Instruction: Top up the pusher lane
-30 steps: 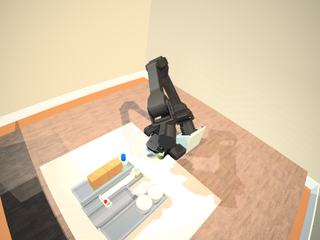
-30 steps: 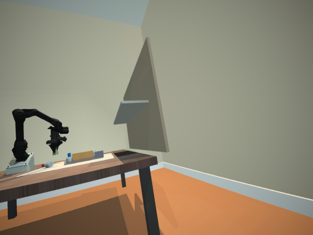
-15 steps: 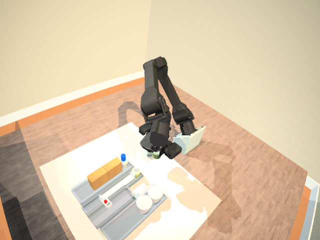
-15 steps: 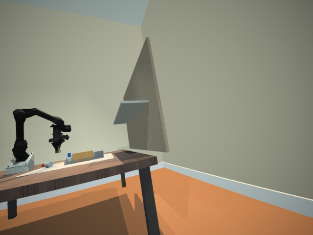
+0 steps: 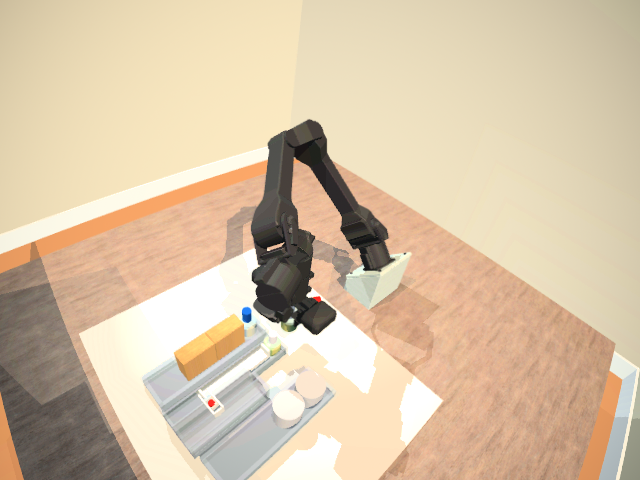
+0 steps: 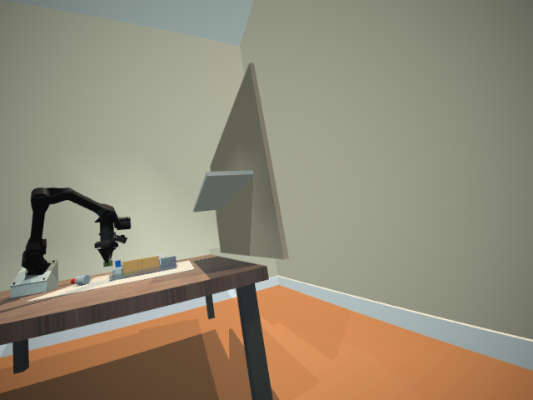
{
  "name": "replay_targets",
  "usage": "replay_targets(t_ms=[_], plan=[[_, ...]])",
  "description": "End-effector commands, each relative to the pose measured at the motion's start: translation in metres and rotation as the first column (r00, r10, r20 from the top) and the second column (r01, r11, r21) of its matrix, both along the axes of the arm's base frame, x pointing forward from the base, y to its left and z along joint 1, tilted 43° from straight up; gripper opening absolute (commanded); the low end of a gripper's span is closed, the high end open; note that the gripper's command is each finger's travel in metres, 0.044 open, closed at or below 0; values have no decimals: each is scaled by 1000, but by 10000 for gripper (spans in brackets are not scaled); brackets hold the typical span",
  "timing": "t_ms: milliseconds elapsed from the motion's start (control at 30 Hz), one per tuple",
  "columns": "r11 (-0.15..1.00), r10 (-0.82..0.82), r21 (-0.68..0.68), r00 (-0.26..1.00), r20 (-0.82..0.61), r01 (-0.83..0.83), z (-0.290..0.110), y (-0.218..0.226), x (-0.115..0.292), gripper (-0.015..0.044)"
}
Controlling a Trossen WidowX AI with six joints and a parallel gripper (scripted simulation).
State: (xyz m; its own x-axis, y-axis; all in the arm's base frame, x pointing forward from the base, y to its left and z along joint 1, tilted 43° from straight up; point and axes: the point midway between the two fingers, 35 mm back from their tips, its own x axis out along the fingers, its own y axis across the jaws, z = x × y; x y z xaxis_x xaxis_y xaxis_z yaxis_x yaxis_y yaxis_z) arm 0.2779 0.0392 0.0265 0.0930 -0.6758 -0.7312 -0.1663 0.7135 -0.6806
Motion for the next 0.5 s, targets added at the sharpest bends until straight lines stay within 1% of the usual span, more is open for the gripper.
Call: replay_targets(t_ms=[0, 200, 467], plan=[[1000, 11, 1, 1000, 7, -11, -2, -1, 5, 0], [1000, 11, 0, 1000, 7, -11, -16, -15, 7, 0], [1000, 11, 0, 1000, 7, -11, -17, -15, 8, 0]])
